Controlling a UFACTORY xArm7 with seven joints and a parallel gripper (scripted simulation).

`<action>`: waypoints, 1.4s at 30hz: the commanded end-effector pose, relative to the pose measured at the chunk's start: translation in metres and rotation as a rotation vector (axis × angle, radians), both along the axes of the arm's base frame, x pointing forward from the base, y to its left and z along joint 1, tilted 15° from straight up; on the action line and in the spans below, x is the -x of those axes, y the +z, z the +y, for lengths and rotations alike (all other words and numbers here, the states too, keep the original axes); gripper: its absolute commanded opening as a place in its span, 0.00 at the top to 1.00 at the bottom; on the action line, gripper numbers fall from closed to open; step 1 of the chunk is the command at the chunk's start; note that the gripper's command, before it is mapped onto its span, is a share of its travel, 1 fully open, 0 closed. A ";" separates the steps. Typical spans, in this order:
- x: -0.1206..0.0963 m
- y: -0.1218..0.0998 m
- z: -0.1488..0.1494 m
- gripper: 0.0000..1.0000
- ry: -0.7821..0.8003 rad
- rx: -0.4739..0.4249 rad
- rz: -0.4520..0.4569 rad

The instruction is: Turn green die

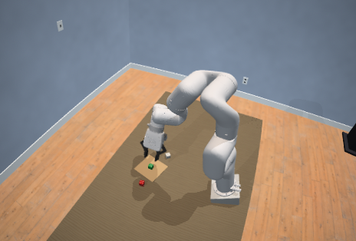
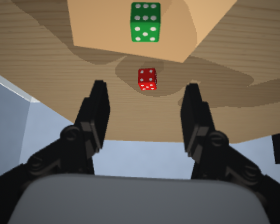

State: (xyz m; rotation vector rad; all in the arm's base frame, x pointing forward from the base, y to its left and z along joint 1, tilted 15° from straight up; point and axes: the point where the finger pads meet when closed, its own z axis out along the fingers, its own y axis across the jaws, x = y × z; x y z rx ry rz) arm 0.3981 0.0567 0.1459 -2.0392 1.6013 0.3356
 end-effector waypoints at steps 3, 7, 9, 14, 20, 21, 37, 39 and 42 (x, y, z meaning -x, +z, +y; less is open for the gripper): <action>0.000 0.001 0.001 0.37 -0.033 0.132 -0.019; -0.001 0.005 0.003 0.37 -0.054 0.201 -0.046; -0.001 0.005 0.005 0.37 -0.054 0.201 -0.046; 0.000 0.005 0.005 0.37 -0.061 0.234 -0.044; 0.001 0.004 0.005 0.37 -0.083 0.323 -0.049; 0.001 0.004 0.005 0.37 -0.090 0.348 -0.053; 0.001 0.006 0.011 0.00 -0.120 0.451 -0.089; 0.001 0.006 0.011 0.00 -0.120 0.451 -0.089; 0.001 0.006 0.011 0.00 -0.120 0.451 -0.089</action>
